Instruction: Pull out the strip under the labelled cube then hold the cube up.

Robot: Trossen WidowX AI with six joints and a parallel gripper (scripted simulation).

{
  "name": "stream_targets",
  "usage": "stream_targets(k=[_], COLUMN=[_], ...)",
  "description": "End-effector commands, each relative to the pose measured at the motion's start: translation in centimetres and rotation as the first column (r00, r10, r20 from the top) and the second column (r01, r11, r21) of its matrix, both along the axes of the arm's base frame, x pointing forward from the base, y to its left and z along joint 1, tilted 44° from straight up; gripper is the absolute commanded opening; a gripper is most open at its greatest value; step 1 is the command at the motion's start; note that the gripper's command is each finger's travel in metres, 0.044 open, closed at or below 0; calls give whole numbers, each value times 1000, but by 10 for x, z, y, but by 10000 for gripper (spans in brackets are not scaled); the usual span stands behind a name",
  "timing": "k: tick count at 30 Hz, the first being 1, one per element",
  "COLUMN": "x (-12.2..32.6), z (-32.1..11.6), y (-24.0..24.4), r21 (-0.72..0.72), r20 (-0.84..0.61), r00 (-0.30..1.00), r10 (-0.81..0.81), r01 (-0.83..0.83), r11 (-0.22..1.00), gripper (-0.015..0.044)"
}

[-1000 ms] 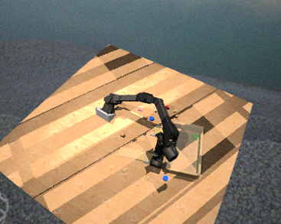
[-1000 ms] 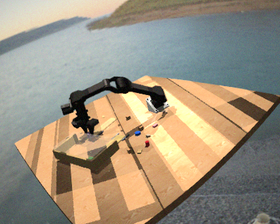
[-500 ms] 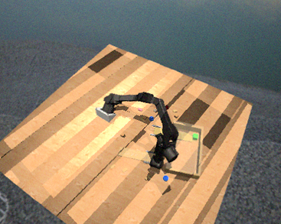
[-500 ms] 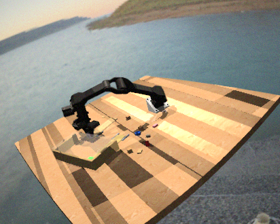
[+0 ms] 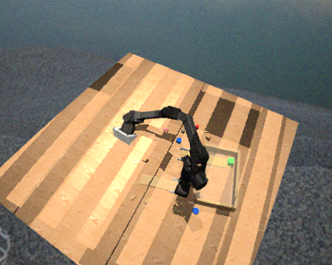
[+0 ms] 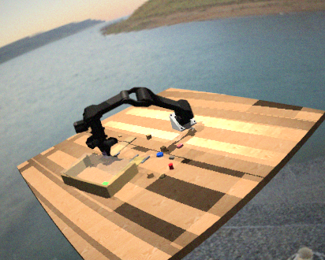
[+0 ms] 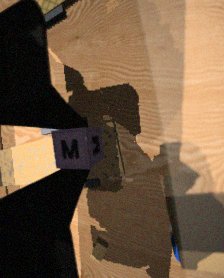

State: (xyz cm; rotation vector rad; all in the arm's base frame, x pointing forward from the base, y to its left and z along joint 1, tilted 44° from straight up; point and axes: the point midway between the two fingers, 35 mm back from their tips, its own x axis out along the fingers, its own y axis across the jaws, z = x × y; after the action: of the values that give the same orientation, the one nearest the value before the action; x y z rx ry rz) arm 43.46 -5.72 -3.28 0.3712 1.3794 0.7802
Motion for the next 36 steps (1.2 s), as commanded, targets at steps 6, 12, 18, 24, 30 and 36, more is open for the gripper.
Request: stream_targets(k=[6, 12, 18, 24, 30, 36], x=[-28, -46, -54, -73, -92, -112], z=[20, 29, 31, 33, 35, 36], y=[-15, -20, -20, -20, -18, -15], r21=[-5, -3, -4, -4, -4, -4], r20=[3, 2, 2, 1, -1, -2], r00=[1000, 1000, 1000, 1000, 1000, 1000], r10=[-8, -9, -9, -9, -9, -9], r01=[8, 9, 9, 9, 9, 9], r11=[1000, 1000, 1000, 1000, 1000, 1000], gripper=[0, 0, 0, 0, 0, 0])
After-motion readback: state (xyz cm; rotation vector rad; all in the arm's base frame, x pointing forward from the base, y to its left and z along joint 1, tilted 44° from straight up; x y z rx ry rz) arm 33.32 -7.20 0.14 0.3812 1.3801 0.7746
